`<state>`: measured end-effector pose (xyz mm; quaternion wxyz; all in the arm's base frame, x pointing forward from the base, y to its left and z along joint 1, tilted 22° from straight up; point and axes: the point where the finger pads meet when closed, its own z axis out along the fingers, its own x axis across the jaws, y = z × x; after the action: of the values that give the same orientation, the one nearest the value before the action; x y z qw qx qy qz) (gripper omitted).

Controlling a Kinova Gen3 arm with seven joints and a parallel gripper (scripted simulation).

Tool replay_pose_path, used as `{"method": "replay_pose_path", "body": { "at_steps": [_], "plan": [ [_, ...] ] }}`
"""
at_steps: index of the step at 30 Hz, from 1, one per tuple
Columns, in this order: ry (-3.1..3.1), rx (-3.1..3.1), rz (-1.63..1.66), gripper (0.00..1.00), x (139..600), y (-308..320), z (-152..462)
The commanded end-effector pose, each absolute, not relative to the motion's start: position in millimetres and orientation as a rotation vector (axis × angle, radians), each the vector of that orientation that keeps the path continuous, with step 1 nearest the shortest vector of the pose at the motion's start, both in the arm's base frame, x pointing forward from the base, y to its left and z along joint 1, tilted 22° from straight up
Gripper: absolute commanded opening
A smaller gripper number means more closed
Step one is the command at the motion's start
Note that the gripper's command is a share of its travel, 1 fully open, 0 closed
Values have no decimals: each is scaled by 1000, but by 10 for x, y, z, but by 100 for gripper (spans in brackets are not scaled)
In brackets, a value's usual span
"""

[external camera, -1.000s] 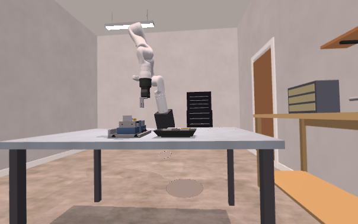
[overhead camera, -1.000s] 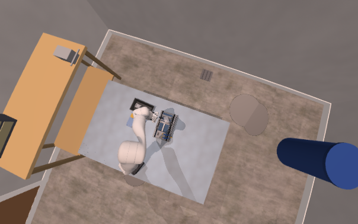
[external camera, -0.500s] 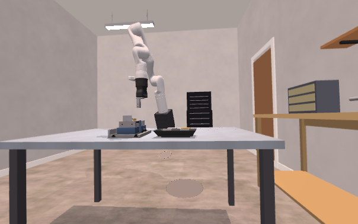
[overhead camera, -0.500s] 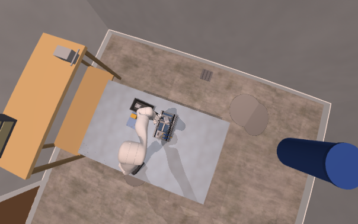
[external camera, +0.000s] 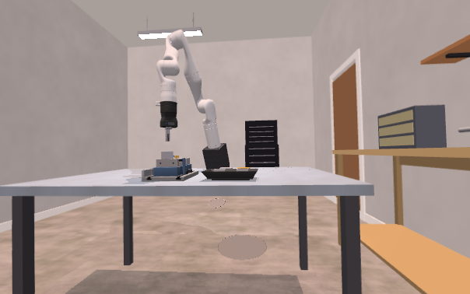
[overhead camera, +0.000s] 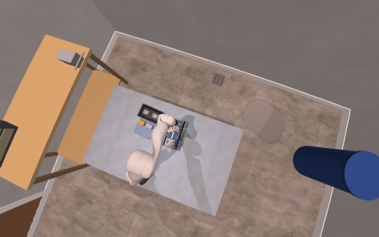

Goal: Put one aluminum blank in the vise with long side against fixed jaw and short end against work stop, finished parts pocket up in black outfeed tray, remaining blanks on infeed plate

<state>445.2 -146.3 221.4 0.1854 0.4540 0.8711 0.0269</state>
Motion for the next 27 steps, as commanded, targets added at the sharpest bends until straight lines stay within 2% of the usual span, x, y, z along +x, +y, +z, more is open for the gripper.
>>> {"method": "replay_pose_path", "body": {
  "at_steps": [1, 3, 4, 27],
  "plan": [
    [2443, 1294, 78, 0, 4460, -1494, 2228],
    [2443, 1294, 78, 0, 4460, -1494, 2228],
    [2443, 1294, 78, 100, 4460, -1494, 2228],
    [2443, 1294, 78, 100, 4460, -1494, 2228]
  ]
}}
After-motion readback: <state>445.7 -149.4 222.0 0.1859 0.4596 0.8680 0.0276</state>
